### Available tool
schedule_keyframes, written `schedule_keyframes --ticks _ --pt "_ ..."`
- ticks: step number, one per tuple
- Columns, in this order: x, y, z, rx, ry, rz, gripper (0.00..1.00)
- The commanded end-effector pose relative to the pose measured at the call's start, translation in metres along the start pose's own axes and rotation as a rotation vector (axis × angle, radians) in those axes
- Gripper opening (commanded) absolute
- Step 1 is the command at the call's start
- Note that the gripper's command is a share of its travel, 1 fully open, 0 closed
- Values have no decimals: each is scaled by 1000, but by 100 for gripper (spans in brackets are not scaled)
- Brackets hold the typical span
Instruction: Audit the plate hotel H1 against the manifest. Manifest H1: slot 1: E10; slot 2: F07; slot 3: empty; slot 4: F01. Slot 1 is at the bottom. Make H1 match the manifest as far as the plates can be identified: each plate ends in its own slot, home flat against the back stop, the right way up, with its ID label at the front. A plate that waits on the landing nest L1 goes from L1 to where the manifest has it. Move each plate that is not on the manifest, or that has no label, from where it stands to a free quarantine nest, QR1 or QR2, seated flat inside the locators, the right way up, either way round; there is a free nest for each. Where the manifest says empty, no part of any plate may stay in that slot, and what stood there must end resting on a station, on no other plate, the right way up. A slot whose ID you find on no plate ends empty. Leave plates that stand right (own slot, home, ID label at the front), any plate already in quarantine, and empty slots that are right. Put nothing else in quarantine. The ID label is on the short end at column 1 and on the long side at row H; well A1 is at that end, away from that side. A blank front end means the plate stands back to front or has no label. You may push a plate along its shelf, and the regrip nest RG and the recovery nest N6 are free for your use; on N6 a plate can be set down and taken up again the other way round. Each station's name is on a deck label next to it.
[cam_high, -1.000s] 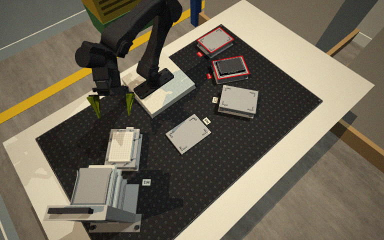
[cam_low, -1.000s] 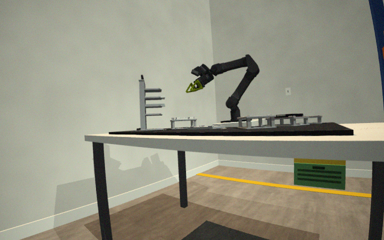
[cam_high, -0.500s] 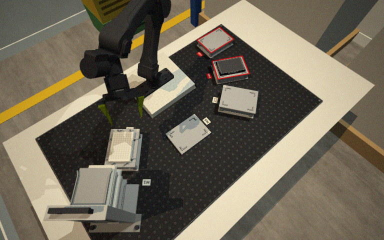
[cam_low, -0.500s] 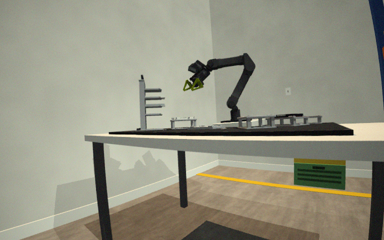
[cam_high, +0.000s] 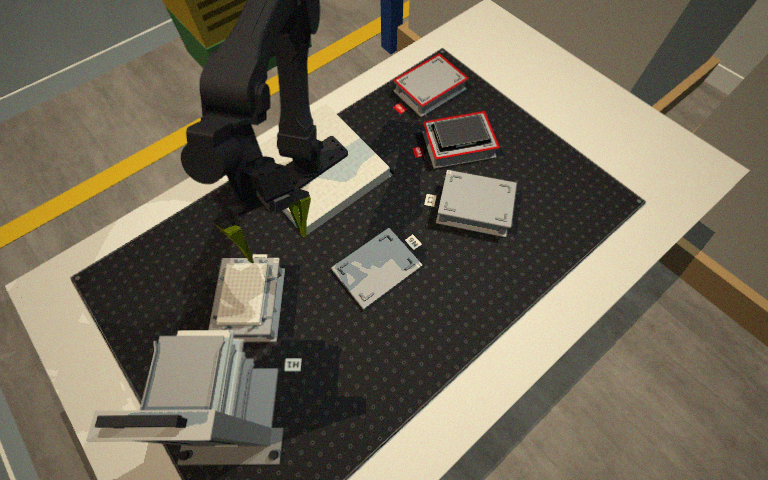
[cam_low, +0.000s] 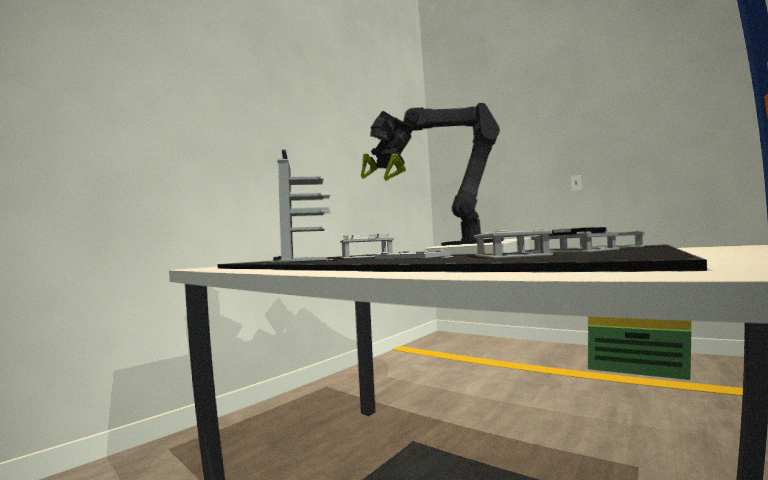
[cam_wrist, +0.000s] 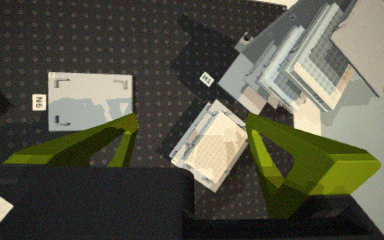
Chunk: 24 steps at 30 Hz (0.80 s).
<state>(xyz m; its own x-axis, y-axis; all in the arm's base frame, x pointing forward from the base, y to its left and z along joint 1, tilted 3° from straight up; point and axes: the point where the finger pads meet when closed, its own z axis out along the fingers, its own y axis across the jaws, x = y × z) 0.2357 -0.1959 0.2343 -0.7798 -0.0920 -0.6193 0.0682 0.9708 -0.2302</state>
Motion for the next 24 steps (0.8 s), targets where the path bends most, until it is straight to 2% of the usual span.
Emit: schedule_keyframes --ticks 1,11,13,24 --pt "-4 7 0 -28 46 -61 100" --pt "-29 25 13 -134 150 -240 100" --pt "-29 25 13 -134 150 -240 100" --pt "-51 42 25 -250 264 -437 100"
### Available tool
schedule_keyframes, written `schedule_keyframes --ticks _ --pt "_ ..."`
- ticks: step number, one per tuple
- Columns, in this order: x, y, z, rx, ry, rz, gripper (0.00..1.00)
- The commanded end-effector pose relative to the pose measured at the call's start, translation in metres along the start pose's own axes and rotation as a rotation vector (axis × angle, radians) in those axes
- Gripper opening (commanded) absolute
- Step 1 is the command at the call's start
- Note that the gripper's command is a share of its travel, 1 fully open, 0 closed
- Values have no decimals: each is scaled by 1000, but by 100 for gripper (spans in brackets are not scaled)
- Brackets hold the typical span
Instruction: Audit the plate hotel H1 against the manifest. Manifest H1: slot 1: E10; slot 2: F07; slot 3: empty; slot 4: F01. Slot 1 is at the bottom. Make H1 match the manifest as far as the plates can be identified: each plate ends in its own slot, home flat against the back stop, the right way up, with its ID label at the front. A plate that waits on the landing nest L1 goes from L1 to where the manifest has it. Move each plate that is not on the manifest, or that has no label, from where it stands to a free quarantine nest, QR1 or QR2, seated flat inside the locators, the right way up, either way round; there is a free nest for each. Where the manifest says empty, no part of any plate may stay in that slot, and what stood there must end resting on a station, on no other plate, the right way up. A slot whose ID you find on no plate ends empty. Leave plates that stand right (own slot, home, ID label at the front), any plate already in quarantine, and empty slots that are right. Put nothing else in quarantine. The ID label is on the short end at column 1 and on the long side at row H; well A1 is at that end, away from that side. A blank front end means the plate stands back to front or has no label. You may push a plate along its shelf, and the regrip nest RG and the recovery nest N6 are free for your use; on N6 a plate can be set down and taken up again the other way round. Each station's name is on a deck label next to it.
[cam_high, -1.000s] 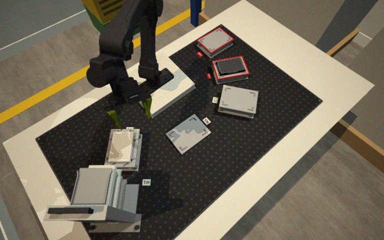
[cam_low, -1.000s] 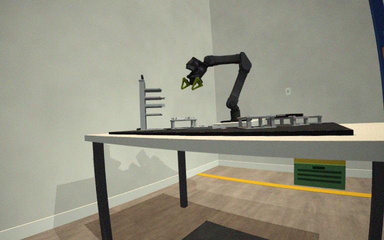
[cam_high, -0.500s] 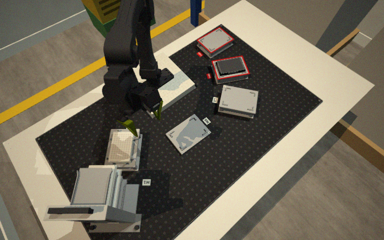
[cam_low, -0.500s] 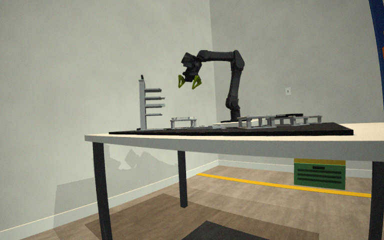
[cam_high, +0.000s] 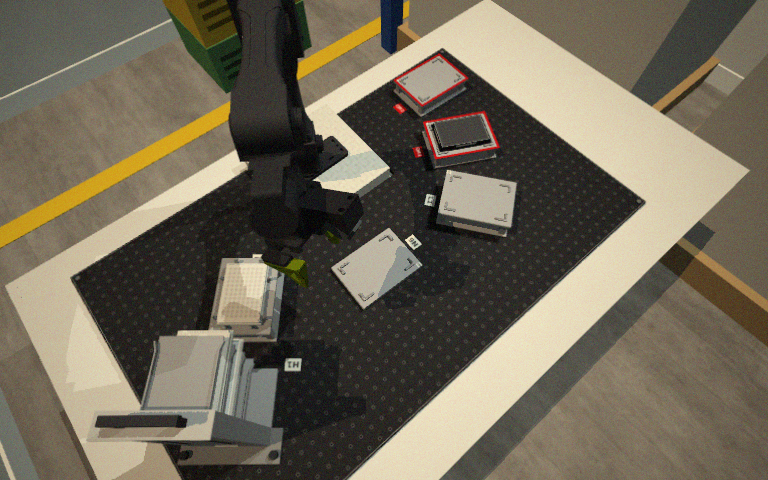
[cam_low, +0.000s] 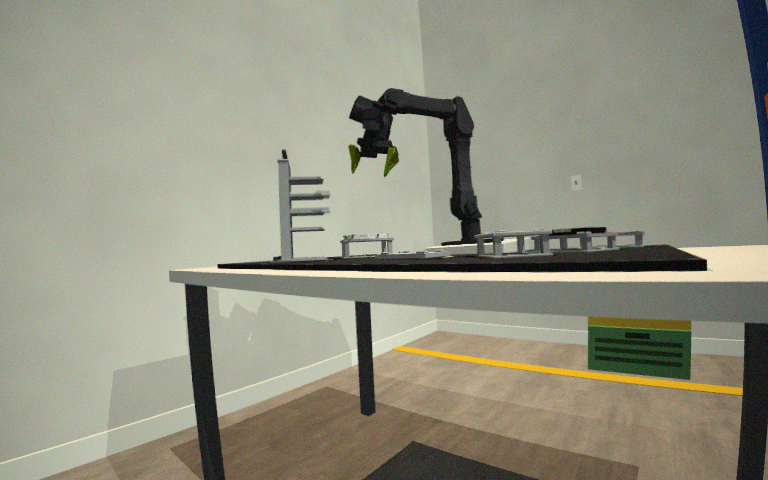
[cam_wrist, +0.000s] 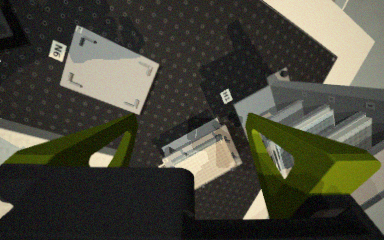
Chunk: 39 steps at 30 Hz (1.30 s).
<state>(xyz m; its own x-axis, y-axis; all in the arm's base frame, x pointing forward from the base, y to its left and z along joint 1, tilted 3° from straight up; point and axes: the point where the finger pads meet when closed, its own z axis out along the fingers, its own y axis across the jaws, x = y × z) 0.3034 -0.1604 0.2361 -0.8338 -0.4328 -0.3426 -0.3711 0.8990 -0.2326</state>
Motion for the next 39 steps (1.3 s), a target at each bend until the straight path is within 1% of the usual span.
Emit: schedule_keyframes --ticks 1,4,6,14,17,18,21,23,25,26,39 --pt "6 7 -5 -42 56 -63 100" --pt "6 7 -5 -74 87 -117 100" --pt "6 7 -5 -74 87 -117 100" --pt "6 7 -5 -159 170 -261 100" --pt "-1 -2 -3 -148 179 -320 100" --pt "7 8 -3 -211 216 -332 100" --pt "7 8 -3 -243 247 -386 100" --pt "7 8 -3 -243 247 -386 100" --pt "7 8 -3 -264 268 -422 100" --pt "7 8 -3 -266 269 -424 100" --pt "7 8 -3 -266 269 -424 100"
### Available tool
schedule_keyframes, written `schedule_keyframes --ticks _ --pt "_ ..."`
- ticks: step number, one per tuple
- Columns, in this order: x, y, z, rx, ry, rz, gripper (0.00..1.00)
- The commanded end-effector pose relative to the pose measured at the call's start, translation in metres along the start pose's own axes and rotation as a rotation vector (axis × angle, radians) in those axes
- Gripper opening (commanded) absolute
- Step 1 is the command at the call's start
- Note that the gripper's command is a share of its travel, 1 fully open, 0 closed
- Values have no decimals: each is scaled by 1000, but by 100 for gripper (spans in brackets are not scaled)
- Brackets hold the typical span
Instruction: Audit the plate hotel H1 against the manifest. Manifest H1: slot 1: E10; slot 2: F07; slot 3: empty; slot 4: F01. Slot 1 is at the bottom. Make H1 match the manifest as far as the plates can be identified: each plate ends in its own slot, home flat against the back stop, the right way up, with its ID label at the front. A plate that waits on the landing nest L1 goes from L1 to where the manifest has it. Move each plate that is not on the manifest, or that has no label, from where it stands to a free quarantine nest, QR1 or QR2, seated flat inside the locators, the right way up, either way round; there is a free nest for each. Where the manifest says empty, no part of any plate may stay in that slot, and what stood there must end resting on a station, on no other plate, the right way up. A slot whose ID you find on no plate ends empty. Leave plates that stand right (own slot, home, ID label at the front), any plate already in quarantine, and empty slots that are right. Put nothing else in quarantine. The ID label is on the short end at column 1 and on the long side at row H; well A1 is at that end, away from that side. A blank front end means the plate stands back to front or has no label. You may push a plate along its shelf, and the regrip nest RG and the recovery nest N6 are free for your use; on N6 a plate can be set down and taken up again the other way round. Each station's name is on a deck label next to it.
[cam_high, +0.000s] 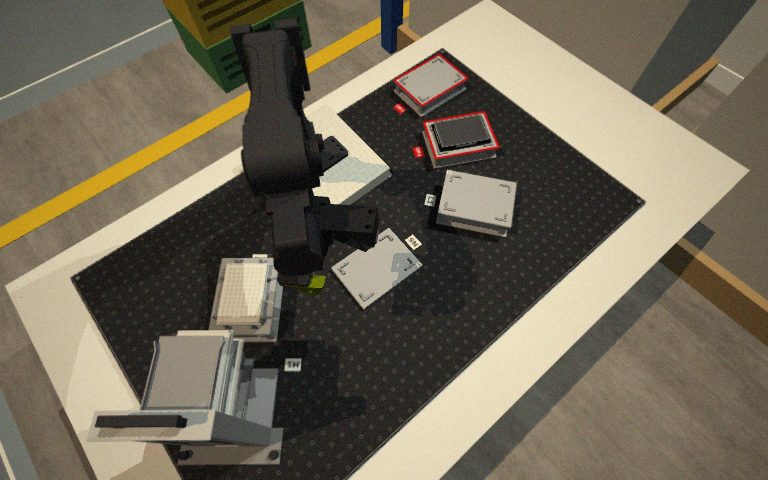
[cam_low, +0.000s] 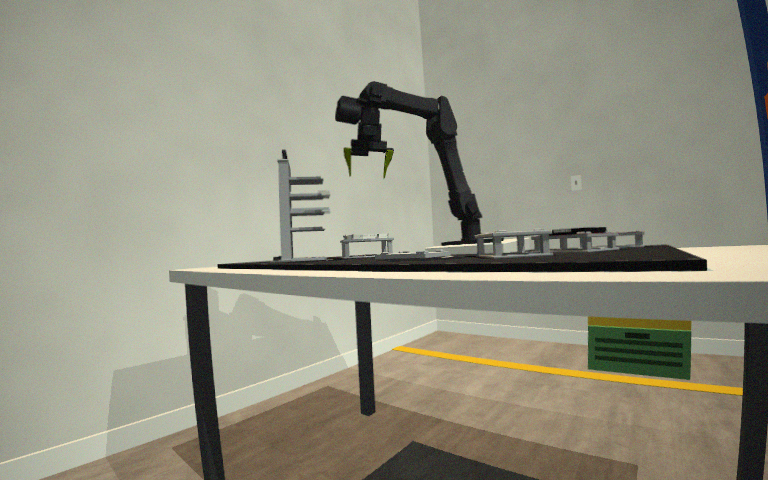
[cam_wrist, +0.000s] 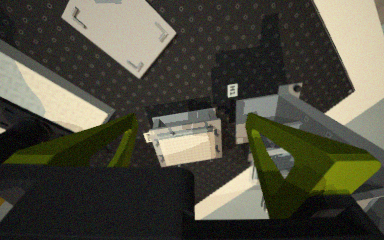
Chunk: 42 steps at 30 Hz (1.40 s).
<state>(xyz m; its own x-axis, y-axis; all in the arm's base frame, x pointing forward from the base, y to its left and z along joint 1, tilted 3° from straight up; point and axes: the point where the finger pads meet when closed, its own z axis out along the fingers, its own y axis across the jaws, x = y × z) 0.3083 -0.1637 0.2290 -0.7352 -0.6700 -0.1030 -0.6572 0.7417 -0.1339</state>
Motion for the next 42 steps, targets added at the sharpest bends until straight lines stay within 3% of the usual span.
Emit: schedule_keyframes --ticks 1,30,38,39,42 --pt "5 15 -8 -92 75 -130 100" --pt "5 15 -8 -92 75 -130 100" --pt "7 16 12 -92 75 -130 100" --pt "3 5 13 -37 58 -132 100" --pt "7 16 22 -79 70 -131 100"
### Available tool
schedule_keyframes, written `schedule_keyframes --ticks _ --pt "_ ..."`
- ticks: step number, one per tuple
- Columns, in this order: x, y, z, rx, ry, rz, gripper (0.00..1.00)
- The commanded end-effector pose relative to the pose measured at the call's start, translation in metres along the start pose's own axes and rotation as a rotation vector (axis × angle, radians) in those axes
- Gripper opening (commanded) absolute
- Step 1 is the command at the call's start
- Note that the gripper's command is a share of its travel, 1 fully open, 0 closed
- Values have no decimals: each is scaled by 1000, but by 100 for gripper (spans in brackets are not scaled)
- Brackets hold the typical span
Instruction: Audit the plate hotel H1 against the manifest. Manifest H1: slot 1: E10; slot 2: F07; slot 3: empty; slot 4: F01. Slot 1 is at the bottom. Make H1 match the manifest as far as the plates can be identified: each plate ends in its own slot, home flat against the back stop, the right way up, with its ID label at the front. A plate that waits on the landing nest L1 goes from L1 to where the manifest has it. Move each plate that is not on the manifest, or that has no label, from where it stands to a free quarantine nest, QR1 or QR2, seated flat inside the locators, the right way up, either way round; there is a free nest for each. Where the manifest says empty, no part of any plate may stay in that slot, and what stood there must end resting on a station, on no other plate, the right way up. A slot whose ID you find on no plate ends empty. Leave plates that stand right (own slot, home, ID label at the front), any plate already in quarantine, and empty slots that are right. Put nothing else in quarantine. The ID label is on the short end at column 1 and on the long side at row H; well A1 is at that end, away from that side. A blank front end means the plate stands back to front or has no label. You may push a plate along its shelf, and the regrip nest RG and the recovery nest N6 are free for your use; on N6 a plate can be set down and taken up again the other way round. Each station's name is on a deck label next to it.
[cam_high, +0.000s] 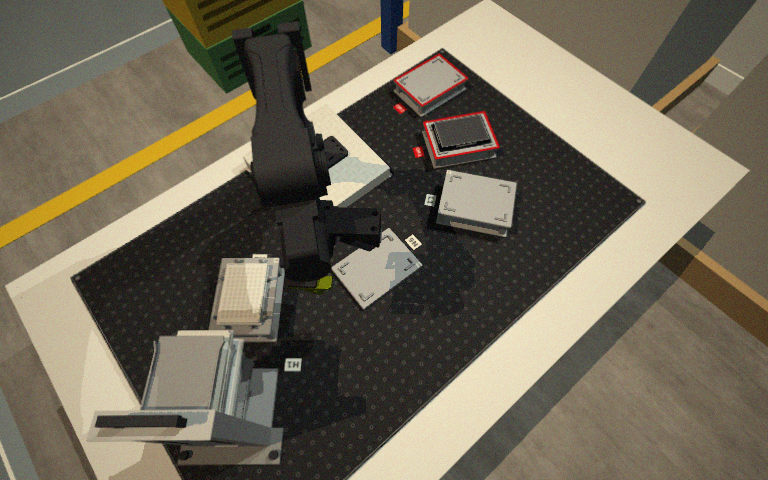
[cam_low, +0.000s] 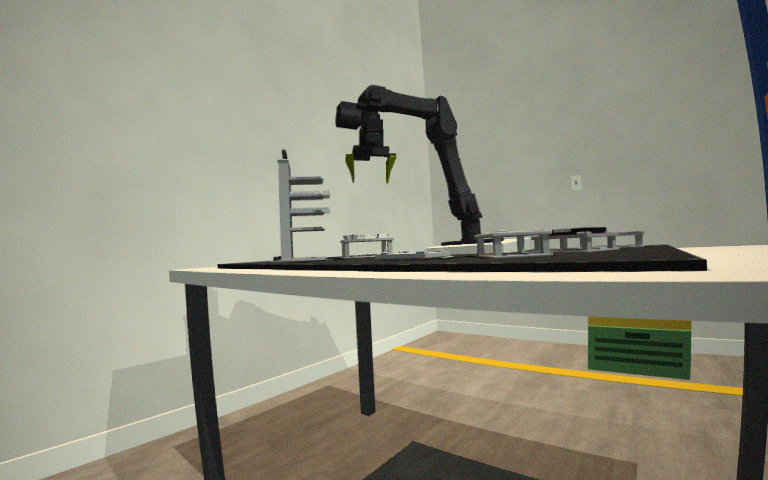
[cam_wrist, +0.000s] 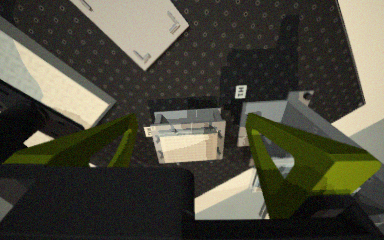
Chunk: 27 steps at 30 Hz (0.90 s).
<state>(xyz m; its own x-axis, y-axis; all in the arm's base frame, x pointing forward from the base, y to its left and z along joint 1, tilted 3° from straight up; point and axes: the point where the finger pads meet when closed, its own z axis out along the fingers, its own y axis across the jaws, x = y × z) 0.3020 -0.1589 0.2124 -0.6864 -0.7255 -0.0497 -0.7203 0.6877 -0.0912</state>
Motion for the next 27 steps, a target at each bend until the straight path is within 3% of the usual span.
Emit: schedule_keyframes --ticks 1,19,27 --pt "4 7 11 -32 27 -51 100" --pt "5 9 64 -32 26 -51 100" --pt "5 9 64 -32 26 -51 100"
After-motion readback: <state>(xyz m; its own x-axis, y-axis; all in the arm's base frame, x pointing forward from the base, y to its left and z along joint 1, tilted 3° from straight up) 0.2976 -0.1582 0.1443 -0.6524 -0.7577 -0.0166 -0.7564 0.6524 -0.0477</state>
